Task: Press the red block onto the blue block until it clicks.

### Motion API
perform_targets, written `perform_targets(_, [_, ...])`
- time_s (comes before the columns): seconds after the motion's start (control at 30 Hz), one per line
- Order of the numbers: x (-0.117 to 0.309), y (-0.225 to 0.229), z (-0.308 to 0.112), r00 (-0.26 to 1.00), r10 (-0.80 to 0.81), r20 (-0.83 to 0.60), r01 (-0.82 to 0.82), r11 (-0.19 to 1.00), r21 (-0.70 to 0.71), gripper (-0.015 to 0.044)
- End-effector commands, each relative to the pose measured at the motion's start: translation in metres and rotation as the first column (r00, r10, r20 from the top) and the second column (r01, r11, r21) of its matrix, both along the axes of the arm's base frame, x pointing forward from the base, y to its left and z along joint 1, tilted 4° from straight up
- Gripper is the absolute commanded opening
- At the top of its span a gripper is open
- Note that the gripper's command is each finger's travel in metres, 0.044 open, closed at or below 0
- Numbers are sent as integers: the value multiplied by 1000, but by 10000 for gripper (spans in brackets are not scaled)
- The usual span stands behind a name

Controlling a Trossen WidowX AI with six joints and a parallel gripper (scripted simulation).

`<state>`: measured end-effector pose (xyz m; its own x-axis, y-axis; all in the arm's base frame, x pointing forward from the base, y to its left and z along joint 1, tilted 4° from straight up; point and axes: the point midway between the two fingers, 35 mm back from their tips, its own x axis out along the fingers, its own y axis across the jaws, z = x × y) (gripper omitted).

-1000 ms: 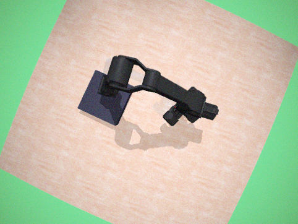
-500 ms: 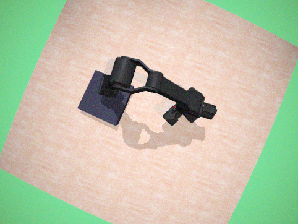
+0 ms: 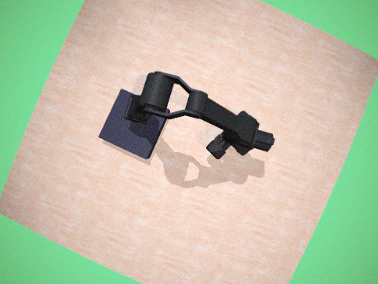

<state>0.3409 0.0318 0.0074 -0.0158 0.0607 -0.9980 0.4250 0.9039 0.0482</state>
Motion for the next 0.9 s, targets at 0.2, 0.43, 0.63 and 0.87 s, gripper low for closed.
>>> perform_targets(0.2, [0, 0, -1, 1000, 0, 0, 0, 1000, 0, 0])
perform_targets(0.43, [0, 0, -1, 1000, 0, 0, 0, 1000, 0, 105])
perform_targets(0.63, [0, 0, -1, 1000, 0, 0, 0, 1000, 0, 220])
perform_targets(0.87, [2, -1, 9, 1000, -1, 0, 1, 1000, 1, 220])
